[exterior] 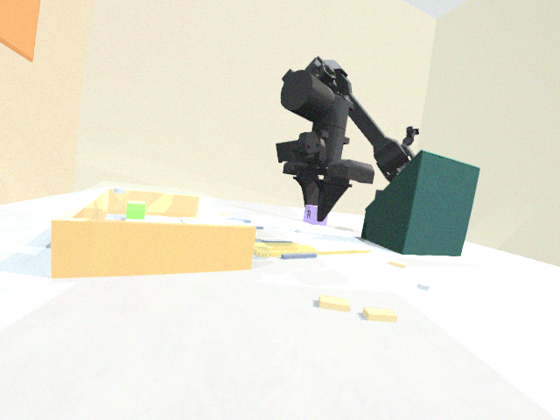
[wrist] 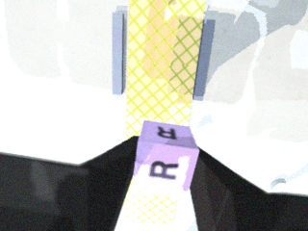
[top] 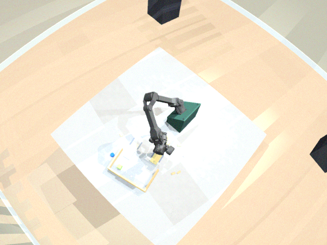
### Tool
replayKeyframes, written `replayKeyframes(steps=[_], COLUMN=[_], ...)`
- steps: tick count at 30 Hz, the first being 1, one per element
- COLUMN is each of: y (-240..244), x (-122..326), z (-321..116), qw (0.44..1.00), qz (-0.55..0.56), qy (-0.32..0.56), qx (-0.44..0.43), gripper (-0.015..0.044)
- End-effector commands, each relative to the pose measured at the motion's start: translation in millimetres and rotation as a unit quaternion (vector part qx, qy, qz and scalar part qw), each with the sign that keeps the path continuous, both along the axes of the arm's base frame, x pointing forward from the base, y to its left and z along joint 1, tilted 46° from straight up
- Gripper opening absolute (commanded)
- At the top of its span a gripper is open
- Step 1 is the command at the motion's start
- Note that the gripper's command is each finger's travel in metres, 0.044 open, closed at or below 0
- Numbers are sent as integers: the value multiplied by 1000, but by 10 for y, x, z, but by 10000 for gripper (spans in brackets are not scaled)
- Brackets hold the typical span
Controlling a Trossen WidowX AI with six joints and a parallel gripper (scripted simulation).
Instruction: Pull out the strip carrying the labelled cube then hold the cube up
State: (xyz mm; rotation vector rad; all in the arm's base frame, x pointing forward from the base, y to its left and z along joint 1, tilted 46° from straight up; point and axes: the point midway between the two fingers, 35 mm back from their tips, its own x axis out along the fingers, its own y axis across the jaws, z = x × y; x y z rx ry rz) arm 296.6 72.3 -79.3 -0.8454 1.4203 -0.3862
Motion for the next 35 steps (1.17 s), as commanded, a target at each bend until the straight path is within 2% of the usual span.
replayKeyframes(steps=[1,8,35], y=[-10,235,235], x=[-69,-123,-123], z=[25,270,270], qw=[1000,1000,1000], qz=[-2,-2,-2], qy=[-2,-1,-1], qx=[4,5,5], gripper=[0,0,0])
